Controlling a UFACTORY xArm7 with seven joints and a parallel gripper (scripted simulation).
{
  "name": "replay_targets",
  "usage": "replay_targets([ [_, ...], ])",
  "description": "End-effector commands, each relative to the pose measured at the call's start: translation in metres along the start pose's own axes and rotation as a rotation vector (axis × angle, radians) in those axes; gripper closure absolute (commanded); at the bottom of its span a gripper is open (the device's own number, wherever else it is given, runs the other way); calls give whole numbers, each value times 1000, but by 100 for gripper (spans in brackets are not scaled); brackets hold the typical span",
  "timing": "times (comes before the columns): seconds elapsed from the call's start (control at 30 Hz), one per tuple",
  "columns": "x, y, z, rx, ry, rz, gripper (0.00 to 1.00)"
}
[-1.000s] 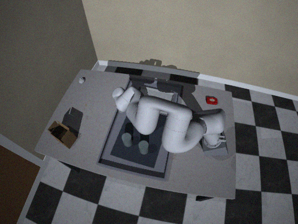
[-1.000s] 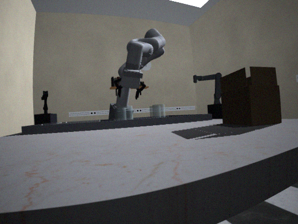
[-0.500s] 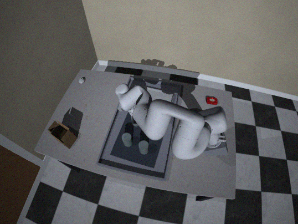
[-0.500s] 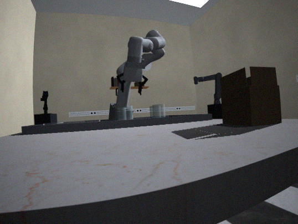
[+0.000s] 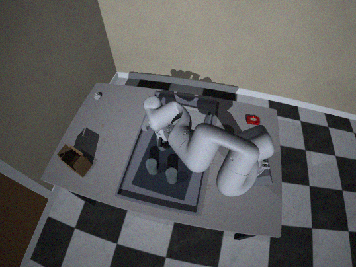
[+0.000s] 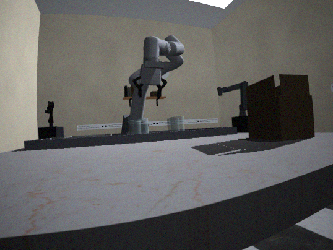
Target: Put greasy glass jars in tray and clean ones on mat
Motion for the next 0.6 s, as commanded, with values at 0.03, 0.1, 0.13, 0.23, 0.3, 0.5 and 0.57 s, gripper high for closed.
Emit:
replay_targets([
  [0.03, -11, -4, 5, -17, 59, -9, 0],
  [0.1, -13, -5, 6, -20, 70, -12, 0],
  [0.13, -15, -6, 7, -24, 81, -14, 0],
  [0.23, -20, -8, 11, -34, 115, -21, 0],
  [0.3, -24, -10, 13, -41, 137, -25, 0],
  [0.5, -33, -14, 18, -58, 191, -36, 0],
  [0.57, -33, -14, 18, -58, 191, -36, 0],
])
Point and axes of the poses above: the point where the finger pads meet when closed, its own x axis out along the fingers, its own y axis across the jaws, z = x × y, the point moved 9 cm from there along -x, back along the fingers, and after that the axes turned 3 degrees about -x, right-handed, at the moved point
